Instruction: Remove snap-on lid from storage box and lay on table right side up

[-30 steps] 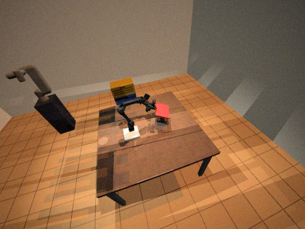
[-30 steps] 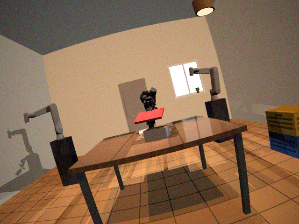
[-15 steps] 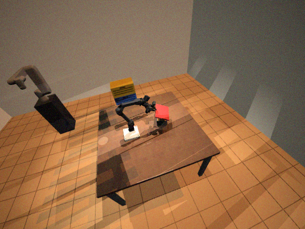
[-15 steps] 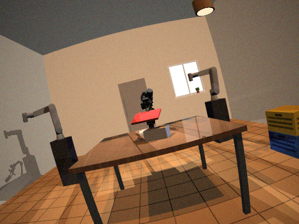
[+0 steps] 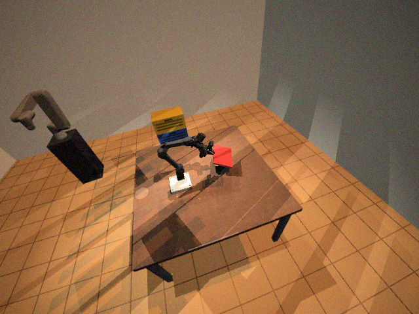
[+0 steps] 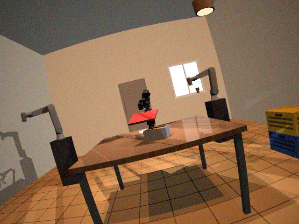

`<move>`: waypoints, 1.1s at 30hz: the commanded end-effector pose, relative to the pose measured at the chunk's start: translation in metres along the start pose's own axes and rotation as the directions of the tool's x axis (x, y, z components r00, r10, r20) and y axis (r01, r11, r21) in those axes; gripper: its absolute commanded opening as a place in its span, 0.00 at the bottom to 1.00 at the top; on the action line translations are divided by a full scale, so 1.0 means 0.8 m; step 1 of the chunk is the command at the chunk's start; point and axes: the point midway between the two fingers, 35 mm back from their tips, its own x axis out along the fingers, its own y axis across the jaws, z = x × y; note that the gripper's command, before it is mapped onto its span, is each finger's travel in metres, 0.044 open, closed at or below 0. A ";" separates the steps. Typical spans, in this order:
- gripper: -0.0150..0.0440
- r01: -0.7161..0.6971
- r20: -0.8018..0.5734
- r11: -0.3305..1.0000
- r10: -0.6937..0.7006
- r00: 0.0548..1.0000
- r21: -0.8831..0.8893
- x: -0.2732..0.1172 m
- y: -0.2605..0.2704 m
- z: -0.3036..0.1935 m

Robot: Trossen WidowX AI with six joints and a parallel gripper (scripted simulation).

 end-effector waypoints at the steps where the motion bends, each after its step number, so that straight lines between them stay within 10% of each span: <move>1: 0.25 -0.010 -0.005 1.000 0.010 1.000 -0.003 -0.002 0.002 0.009; 33: 0.25 -0.010 -0.002 1.000 0.010 1.000 -0.008 -0.004 0.000 0.089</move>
